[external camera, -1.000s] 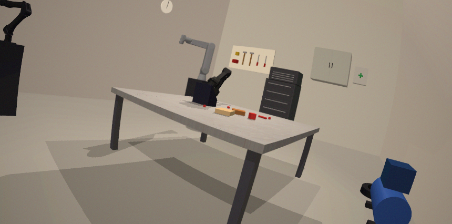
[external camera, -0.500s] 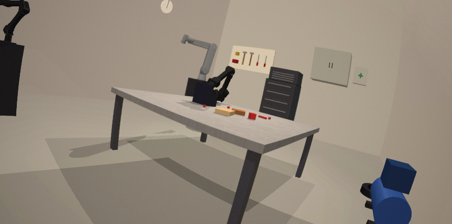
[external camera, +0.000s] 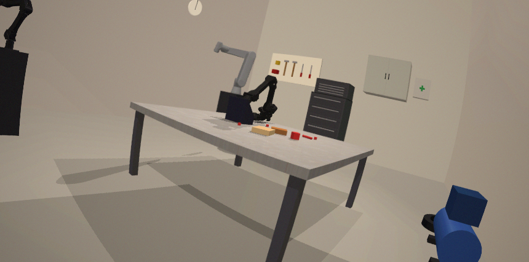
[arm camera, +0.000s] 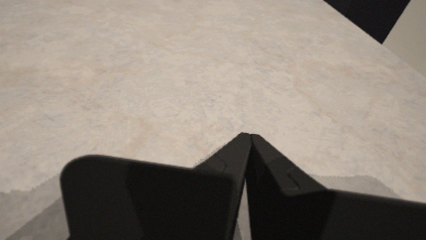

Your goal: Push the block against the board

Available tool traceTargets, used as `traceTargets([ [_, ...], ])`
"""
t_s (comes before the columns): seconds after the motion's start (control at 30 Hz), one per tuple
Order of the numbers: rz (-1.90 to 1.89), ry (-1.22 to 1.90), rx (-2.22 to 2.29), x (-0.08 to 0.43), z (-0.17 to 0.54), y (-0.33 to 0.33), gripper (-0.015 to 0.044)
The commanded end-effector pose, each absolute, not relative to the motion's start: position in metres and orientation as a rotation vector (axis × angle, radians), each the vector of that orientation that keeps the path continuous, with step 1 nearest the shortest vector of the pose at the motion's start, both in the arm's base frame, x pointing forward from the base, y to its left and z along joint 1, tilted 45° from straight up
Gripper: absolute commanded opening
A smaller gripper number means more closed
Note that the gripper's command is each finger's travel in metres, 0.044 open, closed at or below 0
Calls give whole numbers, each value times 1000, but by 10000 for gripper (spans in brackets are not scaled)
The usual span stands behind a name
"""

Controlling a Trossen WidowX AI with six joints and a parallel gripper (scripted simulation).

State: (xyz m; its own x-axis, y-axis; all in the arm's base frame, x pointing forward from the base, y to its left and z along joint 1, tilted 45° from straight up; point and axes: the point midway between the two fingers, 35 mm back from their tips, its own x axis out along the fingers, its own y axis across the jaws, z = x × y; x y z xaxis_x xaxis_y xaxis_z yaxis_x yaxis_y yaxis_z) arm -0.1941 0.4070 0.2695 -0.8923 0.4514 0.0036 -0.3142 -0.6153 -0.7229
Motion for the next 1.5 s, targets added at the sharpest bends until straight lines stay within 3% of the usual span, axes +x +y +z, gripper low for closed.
traceTargets([
  [0.0,2400,-1008,-283,-164,279,417,0],
  [0.93,1859,-689,-415,58,322,431,0],
  [1.47,1678,-284,-480,192,273,416,0],
])
